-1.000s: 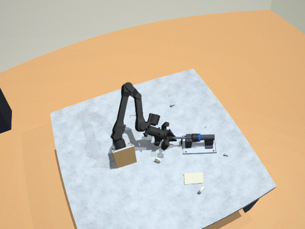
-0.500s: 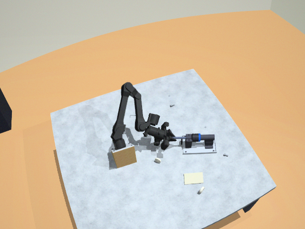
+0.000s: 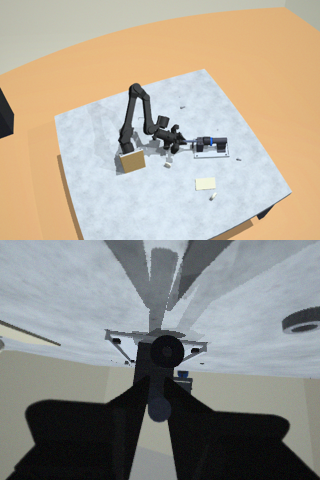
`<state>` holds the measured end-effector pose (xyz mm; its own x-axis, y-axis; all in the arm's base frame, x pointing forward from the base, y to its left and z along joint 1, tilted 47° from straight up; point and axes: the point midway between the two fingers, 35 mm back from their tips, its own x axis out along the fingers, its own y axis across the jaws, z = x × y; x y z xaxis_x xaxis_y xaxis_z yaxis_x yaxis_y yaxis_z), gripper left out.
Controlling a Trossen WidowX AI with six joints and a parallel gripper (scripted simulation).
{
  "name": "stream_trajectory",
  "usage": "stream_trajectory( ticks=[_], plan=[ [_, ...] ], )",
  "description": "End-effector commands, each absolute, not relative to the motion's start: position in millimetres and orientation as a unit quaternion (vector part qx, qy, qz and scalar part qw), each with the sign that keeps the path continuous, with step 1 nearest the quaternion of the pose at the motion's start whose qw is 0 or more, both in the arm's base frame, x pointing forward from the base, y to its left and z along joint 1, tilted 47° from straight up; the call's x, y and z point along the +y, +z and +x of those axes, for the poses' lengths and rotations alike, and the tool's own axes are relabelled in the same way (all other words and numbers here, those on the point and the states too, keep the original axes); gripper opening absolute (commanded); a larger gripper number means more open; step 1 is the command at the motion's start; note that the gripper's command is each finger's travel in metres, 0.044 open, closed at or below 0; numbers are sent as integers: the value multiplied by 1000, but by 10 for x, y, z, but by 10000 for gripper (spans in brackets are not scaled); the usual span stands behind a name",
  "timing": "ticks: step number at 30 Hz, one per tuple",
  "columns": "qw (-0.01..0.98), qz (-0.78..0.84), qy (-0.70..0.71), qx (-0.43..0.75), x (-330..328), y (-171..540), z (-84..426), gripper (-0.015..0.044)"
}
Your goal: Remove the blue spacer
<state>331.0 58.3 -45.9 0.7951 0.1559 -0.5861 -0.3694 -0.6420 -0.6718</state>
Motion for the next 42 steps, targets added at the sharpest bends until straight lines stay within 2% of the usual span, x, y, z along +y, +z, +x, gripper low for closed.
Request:
stream_trajectory(
  ticks=[1,42],
  plan=[
    [421,-849,313,63,585,-451,3302,0],
    [421,-849,313,63,578,-463,3328,0]
  ],
)
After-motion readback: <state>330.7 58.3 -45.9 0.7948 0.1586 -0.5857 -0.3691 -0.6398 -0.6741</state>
